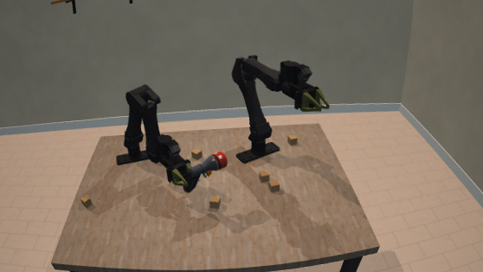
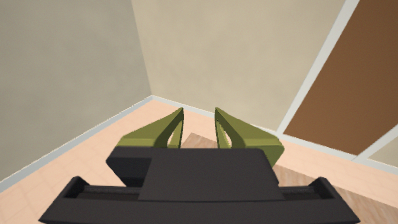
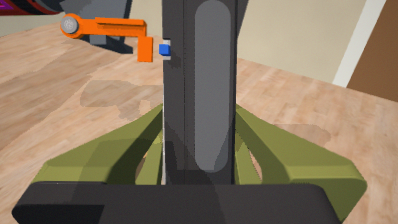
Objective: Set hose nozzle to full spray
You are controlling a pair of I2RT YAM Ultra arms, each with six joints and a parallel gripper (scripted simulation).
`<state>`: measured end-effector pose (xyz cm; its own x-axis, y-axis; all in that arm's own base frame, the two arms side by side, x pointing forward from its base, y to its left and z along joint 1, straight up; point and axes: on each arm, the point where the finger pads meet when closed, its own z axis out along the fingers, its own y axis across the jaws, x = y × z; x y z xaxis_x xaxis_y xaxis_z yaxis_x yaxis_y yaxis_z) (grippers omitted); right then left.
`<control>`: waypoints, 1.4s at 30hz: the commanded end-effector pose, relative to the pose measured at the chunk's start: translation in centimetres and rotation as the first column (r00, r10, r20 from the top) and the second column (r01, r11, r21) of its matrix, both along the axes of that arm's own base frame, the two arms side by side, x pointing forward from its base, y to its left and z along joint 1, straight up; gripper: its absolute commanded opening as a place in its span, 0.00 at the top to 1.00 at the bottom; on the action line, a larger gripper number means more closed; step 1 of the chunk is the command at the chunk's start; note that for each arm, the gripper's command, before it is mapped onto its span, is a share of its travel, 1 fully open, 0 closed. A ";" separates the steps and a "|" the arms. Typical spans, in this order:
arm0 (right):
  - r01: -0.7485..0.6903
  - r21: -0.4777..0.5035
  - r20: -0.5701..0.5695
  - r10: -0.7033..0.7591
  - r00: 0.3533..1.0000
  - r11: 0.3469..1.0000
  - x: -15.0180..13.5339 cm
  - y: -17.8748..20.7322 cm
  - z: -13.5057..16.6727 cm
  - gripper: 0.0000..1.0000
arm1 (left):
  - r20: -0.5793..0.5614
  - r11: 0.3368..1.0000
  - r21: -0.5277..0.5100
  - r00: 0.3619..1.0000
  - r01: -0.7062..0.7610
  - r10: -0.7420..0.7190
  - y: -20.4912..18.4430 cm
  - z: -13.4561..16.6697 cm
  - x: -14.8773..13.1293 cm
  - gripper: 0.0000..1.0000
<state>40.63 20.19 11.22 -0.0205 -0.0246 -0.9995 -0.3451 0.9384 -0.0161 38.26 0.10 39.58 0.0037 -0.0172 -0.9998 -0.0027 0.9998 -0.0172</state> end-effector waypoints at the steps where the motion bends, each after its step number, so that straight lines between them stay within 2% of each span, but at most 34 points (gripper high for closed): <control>1: -0.018 0.107 0.161 0.000 0.987 0.994 0.5 0.7 6.1 0.64 | 0.067 1.000 -0.007 0.998 0.003 -0.002 0.1 2.7 -0.9 0.63; 4: -0.018 0.107 0.161 0.000 0.987 0.994 0.4 0.7 6.3 0.64 | 0.064 1.000 -0.007 0.998 0.011 -0.010 -0.2 2.7 -0.9 0.63; 5: -0.012 0.101 0.152 -0.004 0.988 0.995 0.4 0.4 6.1 0.64 | 0.041 1.000 -0.007 0.999 0.009 -0.009 -0.1 1.8 -0.4 0.63; 14: -0.017 0.103 0.155 0.001 0.988 0.995 0.4 0.7 6.8 0.64 | 0.055 1.000 -0.006 0.998 0.008 -0.008 -0.1 2.4 -0.7 0.63; 42: -0.015 0.087 0.129 0.003 0.992 0.996 0.6 0.8 6.1 0.64 | 0.055 1.000 -0.006 0.998 0.008 -0.008 -0.1 2.4 -0.7 0.63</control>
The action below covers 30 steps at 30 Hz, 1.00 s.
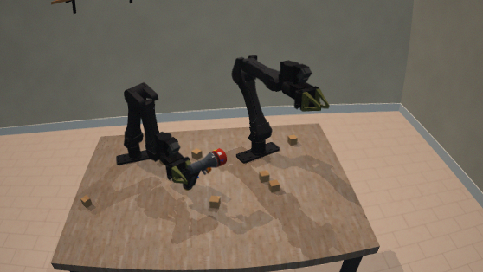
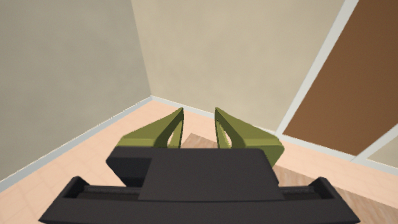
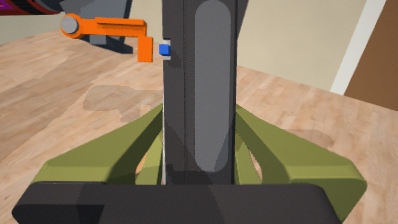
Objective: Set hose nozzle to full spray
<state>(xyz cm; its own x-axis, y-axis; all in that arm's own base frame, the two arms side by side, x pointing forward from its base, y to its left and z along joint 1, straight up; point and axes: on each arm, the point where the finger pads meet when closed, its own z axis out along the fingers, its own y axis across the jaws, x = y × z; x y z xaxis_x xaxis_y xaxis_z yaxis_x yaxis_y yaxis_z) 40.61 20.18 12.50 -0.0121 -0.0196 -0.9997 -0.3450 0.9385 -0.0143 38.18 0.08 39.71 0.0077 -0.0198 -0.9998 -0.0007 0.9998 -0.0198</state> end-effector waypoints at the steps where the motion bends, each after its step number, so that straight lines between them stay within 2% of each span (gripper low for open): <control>1: -0.014 0.083 0.121 0.004 0.993 0.996 0.6 0.8 4.9 0.64 | 0.051 1.000 -0.003 0.999 0.006 -0.006 -0.1 2.2 -0.6 0.63; 4: -0.014 0.080 0.117 0.004 0.993 0.997 0.6 0.9 4.8 0.64 | 0.011 1.000 0.003 1.000 0.007 -0.007 -0.4 0.9 0.3 0.63; 19: -0.013 0.079 0.115 0.004 0.993 0.997 0.7 0.9 4.7 0.64 | 0.017 1.000 0.008 1.000 0.003 -0.003 -0.4 1.1 0.1 0.63; 30: -0.013 0.080 0.116 0.004 0.993 0.997 0.7 0.9 4.8 0.64 | -0.013 1.000 0.008 1.000 -0.003 0.003 -0.1 -0.3 0.3 0.63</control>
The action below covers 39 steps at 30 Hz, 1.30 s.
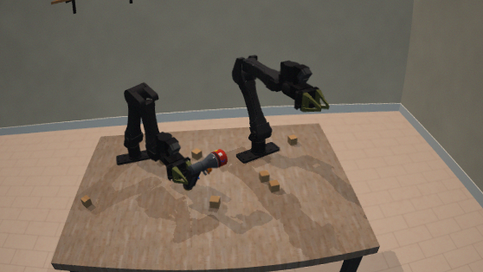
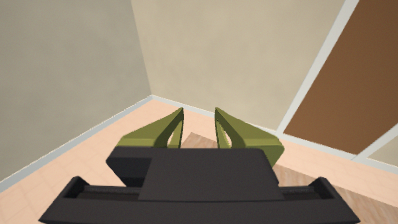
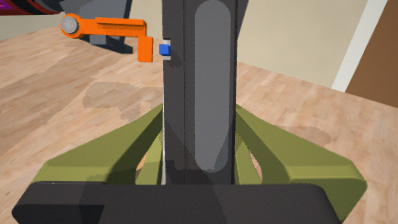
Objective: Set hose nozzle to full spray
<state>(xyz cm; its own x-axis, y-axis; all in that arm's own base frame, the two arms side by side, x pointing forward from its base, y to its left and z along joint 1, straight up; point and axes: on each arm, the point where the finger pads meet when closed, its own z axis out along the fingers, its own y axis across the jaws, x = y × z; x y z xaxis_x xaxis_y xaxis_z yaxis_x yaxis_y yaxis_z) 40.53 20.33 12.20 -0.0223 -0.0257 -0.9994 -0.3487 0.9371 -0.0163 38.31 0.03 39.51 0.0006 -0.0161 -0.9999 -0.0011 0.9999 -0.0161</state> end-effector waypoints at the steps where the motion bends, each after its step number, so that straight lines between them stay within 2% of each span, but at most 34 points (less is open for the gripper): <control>1: 0.001 0.076 0.109 -0.010 0.994 0.997 0.8 0.3 4.3 0.64 | 0.004 1.000 0.004 1.000 -0.002 0.002 0.0 0.2 0.0 0.63; 5: -0.004 0.086 0.127 -0.007 0.992 0.996 0.9 0.5 5.1 0.64 | -0.025 1.000 0.004 1.000 -0.003 0.003 -0.1 -1.0 0.4 0.63; 7: -0.005 0.013 0.041 0.004 0.999 1.000 1.3 0.3 2.4 0.64 | -0.025 1.000 0.004 1.000 -0.003 0.003 -0.1 -1.0 0.4 0.63; 13: -0.070 -0.108 -0.139 0.055 0.989 0.992 1.3 0.7 -1.1 0.64 | -0.025 1.000 0.004 1.000 -0.003 0.003 -0.1 -1.0 0.4 0.63; 18: -0.097 -0.138 -0.202 0.068 0.977 0.986 1.4 0.7 -1.7 0.64 | -0.025 1.000 0.004 1.000 -0.003 0.003 -0.1 -1.0 0.4 0.63; 26: -0.181 -0.209 -0.378 0.091 0.921 0.961 0.5 -0.1 -3.5 0.64 | -0.025 1.000 0.004 1.000 -0.003 0.003 -0.1 -1.0 0.4 0.63; 32: -0.256 -0.234 -0.509 0.106 0.854 0.938 -1.1 -0.9 -4.4 0.64 | -0.025 1.000 0.004 1.000 -0.003 0.003 -0.1 -1.0 0.4 0.63; 34: -0.256 -0.234 -0.509 0.106 0.854 0.938 -1.1 -0.9 -4.4 0.64 | -0.025 1.000 0.004 1.000 -0.003 0.003 -0.1 -1.0 0.4 0.63; 39: -0.297 -0.234 -0.588 0.109 0.802 0.926 -2.4 -1.6 -4.6 0.64 | -0.025 1.000 0.004 1.000 -0.003 0.003 -0.1 -1.0 0.4 0.63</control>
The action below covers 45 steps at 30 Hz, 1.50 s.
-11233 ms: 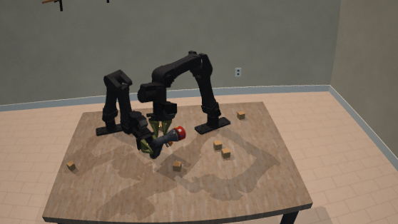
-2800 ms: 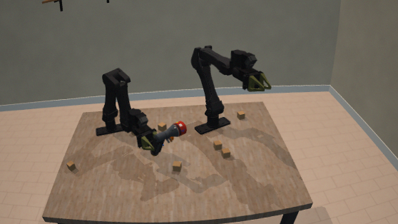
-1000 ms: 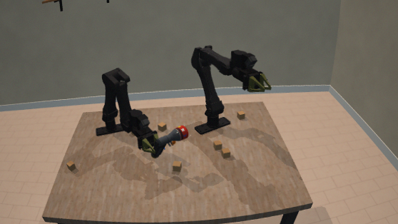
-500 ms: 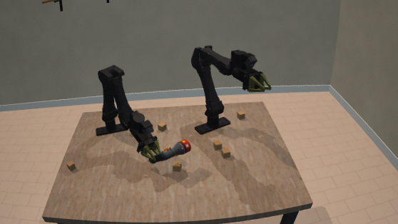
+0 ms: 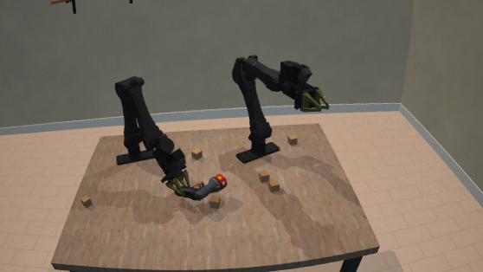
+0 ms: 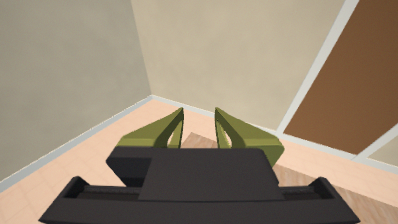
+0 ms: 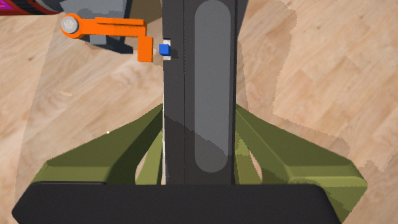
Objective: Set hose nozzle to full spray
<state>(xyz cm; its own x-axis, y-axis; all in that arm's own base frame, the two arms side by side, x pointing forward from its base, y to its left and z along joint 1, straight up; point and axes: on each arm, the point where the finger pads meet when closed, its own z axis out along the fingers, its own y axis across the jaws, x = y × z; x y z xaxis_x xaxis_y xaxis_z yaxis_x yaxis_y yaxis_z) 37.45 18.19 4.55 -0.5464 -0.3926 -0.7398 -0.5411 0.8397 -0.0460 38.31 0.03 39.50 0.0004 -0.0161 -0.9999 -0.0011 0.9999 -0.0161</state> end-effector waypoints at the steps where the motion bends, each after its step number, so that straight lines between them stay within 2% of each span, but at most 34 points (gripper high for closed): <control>1: -0.036 0.025 -0.007 0.036 0.999 0.999 0.4 0.3 3.1 0.64 | -0.025 1.000 0.004 1.000 -0.003 0.003 -0.1 -1.0 0.4 0.63; 10: -0.073 0.004 -0.148 0.073 0.986 0.997 -2.4 -0.8 3.2 0.64 | -0.025 1.000 0.004 1.000 -0.003 0.003 -0.1 -1.0 0.4 0.63; 17: -0.082 0.000 -0.206 0.080 0.975 0.997 -3.6 -1.3 3.3 0.64 | -0.025 1.000 0.004 1.000 -0.003 0.003 -0.1 -1.0 0.4 0.63; 24: -0.124 0.001 -0.378 0.116 0.919 0.992 -7.9 -2.5 3.4 0.64 | -0.025 1.000 0.004 1.000 -0.003 0.003 -0.1 -1.0 0.4 0.63; 29: -0.120 0.006 -0.352 0.115 0.929 0.993 -7.3 -2.5 4.0 0.64 | -0.025 1.000 0.004 1.000 -0.003 0.003 -0.1 -1.0 0.4 0.63; 31: -0.108 0.018 -0.273 0.109 0.956 0.994 -5.7 -2.1 5.1 0.64 | -0.025 1.000 0.004 1.000 -0.003 0.003 -0.1 -1.0 0.4 0.63; 33: -0.100 0.023 -0.266 0.103 0.959 0.995 -5.3 -2.0 5.4 0.64 | -0.025 1.000 0.004 1.000 -0.003 0.003 -0.1 -1.0 0.4 0.63; 36: -0.109 0.022 -0.271 0.110 0.956 0.994 -5.7 -1.8 5.2 0.64 | -0.025 1.000 0.004 1.000 -0.003 0.003 -0.1 -1.0 0.4 0.63; 37: -0.111 0.014 -0.279 0.111 0.954 0.994 -6.6 -2.7 2.7 0.64 | -0.025 1.000 0.004 1.000 -0.003 0.003 -0.1 -1.0 0.4 0.63; 38: -0.097 0.004 -0.338 0.093 0.937 0.995 -6.7 -2.7 1.8 0.64 | -0.025 1.000 0.004 1.000 -0.003 0.003 -0.1 -1.0 0.4 0.63; 40: -0.114 0.004 -0.343 0.108 0.933 0.993 -7.5 -2.2 1.4 0.64 | -0.025 1.000 0.004 1.000 -0.003 0.003 -0.1 -1.0 0.4 0.63; 42: -0.109 0.012 -0.309 0.108 0.945 0.994 -6.5 -2.0 2.5 0.64 | -0.025 1.000 0.004 1.000 -0.003 0.003 -0.1 -1.0 0.4 0.63; 43: -0.105 0.006 -0.340 0.100 0.935 0.995 -6.8 -2.3 1.1 0.64 | -0.025 1.000 0.004 1.000 -0.003 0.003 -0.1 -1.0 0.4 0.63; 44: -0.107 0.012 -0.310 0.106 0.945 0.994 -6.5 -2.1 2.5 0.64 | -0.025 1.000 0.004 1.000 -0.003 0.003 -0.1 -1.0 0.4 0.63; 45: -0.107 0.012 -0.310 0.106 0.945 0.994 -6.5 -2.1 2.5 0.64 | -0.025 1.000 0.004 1.000 -0.003 0.003 -0.1 -1.0 0.4 0.63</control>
<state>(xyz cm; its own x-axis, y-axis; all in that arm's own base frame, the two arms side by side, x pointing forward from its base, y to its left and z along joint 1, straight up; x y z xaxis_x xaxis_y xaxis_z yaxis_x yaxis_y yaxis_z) 29.30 14.82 5.31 -0.7476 -0.4874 -0.4511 -0.5974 0.7904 0.1360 38.31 0.03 39.50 0.0004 -0.0161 -0.9999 -0.0011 0.9999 -0.0161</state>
